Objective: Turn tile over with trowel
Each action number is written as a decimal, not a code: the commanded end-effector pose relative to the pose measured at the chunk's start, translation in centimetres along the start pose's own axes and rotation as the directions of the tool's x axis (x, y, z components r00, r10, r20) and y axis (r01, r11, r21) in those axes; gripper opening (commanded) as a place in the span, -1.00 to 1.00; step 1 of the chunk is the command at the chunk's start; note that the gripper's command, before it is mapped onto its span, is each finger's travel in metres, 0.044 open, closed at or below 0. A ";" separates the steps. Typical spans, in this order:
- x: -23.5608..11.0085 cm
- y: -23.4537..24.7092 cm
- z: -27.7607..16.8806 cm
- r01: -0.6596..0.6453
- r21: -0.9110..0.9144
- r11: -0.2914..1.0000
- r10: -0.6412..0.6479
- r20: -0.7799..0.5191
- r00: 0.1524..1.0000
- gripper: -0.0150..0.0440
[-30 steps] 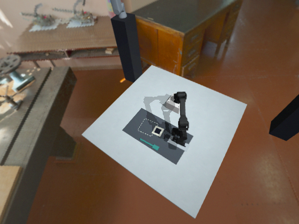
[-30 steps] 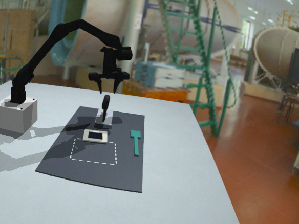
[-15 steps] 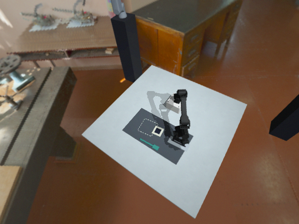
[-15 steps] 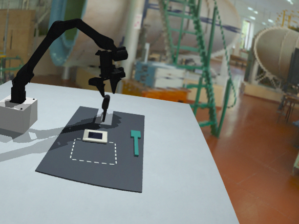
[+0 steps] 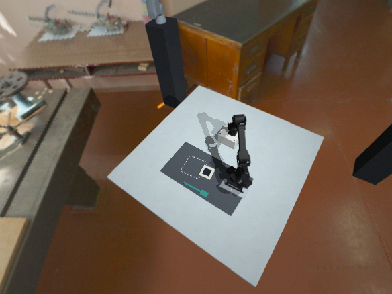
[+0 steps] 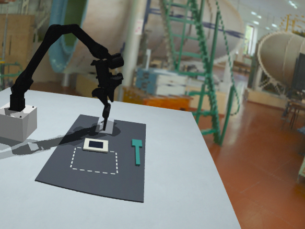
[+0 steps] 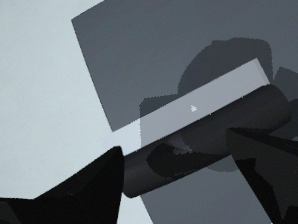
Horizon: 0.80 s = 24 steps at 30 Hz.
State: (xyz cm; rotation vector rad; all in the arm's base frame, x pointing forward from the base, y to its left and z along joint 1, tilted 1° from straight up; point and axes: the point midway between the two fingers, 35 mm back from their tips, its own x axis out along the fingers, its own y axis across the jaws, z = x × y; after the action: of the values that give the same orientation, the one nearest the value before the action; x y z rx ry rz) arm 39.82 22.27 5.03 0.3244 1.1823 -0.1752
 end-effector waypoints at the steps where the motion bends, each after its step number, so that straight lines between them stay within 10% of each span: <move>1: -0.2 0.1 0.0 -0.013 -0.109 0.994 0.017 0.036 0.999 0.53; 24: -0.2 -0.4 -0.7 0.116 -0.744 0.659 0.110 0.247 0.963 0.53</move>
State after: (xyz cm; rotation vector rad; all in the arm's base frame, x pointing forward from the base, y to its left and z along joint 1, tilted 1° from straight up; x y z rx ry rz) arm 39.25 22.30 4.78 -0.3634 0.9173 0.2489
